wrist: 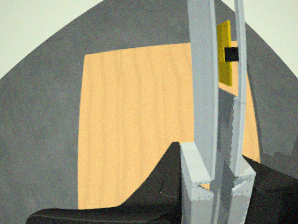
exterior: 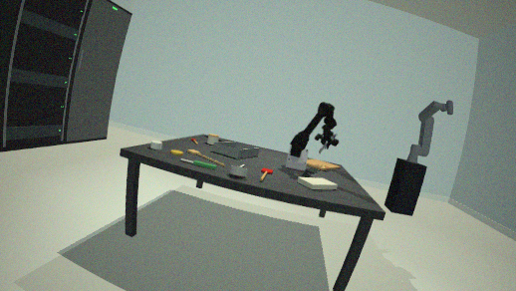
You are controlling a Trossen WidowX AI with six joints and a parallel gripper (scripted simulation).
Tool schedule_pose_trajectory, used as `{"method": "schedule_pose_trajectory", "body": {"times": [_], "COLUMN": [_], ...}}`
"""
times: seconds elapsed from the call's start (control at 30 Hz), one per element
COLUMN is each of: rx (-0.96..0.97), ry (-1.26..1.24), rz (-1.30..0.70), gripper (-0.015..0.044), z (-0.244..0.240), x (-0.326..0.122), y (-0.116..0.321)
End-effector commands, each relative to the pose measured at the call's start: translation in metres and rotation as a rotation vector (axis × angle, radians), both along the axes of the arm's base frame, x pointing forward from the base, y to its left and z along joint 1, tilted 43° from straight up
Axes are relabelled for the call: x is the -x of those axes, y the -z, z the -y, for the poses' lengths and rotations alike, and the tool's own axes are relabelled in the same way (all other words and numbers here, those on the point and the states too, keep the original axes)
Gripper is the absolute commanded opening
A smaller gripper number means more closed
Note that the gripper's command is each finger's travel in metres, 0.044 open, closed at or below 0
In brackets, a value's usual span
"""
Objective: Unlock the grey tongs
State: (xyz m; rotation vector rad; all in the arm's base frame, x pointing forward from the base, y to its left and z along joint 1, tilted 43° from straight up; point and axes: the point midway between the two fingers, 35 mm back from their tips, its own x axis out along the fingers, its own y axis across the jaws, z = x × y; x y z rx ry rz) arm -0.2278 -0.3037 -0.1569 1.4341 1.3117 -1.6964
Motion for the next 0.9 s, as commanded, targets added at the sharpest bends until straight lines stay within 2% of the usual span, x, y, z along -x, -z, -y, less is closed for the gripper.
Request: {"method": "schedule_pose_trajectory", "body": {"times": [0.0, 0.87], "rx": [-0.020, -0.279], "ry": [0.018, 0.122], "rz": [0.003, 0.103], "gripper": [-0.0150, -0.0150], "z": [0.0070, 0.0115], "x": [0.0039, 0.0056], "y": [-0.0022, -0.0083]}}
